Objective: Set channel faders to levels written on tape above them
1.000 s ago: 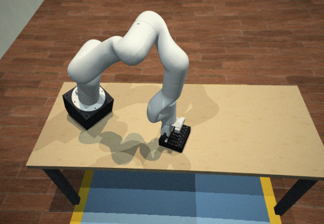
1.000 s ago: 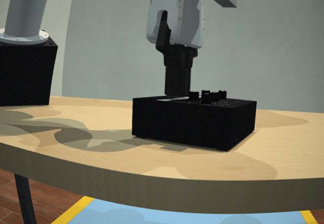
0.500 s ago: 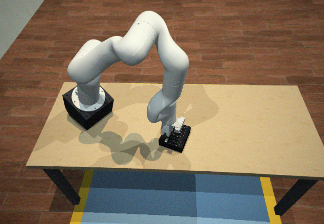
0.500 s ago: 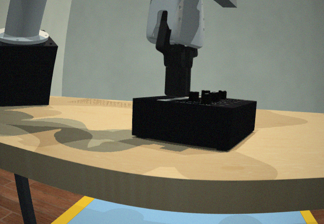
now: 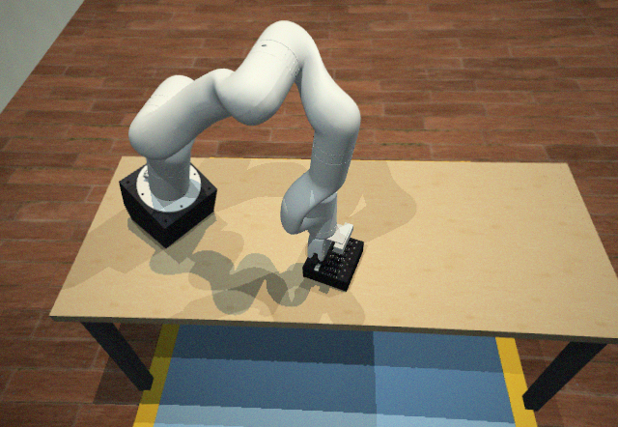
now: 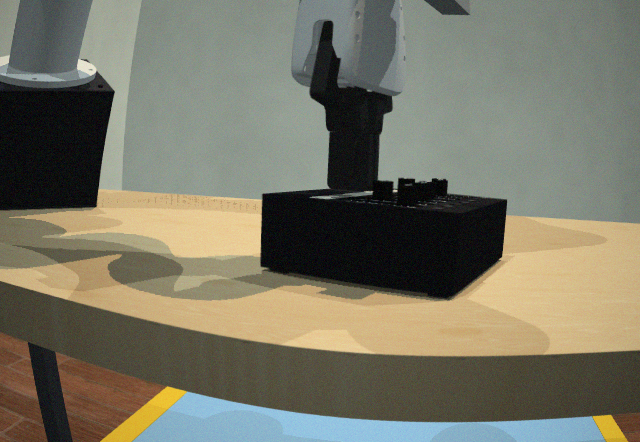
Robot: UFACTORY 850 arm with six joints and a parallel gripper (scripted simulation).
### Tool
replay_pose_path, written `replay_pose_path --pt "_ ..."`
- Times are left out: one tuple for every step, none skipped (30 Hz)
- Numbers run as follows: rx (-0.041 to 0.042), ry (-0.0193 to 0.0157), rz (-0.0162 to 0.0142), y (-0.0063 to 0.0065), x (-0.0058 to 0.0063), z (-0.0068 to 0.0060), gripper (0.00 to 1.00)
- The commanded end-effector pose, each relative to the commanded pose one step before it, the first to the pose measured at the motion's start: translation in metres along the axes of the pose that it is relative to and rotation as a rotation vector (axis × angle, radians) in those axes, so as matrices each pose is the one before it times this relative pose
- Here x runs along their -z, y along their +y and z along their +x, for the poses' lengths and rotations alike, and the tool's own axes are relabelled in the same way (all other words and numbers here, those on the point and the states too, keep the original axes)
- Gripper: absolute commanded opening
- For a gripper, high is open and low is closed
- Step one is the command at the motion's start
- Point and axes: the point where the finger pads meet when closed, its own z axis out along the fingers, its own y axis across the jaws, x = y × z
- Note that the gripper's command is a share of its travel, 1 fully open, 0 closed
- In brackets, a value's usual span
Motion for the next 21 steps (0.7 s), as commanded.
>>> replay_pose_path --pt "0.00001 0.00105 -0.00003 -0.00003 0.00035 0.00103 0.0" --pt "0.0 0.0 0.0 0.0 0.0 0.00028 0.0" --pt "0.0 0.0 0.0 0.0 0.0 0.0003 0.0" --pt "0.0 0.0 0.0 0.0 0.0 0.00032 0.0" --pt "0.0 0.0 0.00001 0.0 0.0 0.00034 0.0" --pt "0.0 0.0 0.00001 0.0 0.0 0.00036 0.0" --pt "0.0 0.0 0.00001 0.0 0.0 0.00038 0.0" --pt "0.0 0.0 0.00001 0.0 0.0 0.0004 0.0" --pt "0.0 0.0 -0.00001 0.0 0.0 0.0004 0.0" --pt "0.0 0.0 -0.00002 0.0 0.0 0.00041 0.0" --pt "0.0 0.0 -0.00001 0.0 0.0 0.00042 0.0" --pt "0.0 0.0 -0.00001 0.0 0.0 0.00044 0.0" --pt "0.0 0.0 -0.00001 0.0 0.0 0.00046 0.0" --pt "0.0 0.0 0.0 0.0 0.0 0.00048 0.0" --pt "0.0 0.0 0.0 0.0 0.0 0.0005 0.0" --pt "0.0 0.0 0.0 0.0 0.0 0.0 0.0" --pt "0.0 0.0 0.0 0.0 0.0 0.0 0.0" --pt "0.0 0.0 0.00001 0.0 0.0 0.00051 0.0" --pt "0.0 0.0 0.00001 0.0 0.0 0.00053 0.0" --pt "0.0 0.00001 0.00002 0.0 0.0 0.00055 0.0" --pt "0.0 0.0 -0.00001 0.0 0.0 0.00053 0.0"
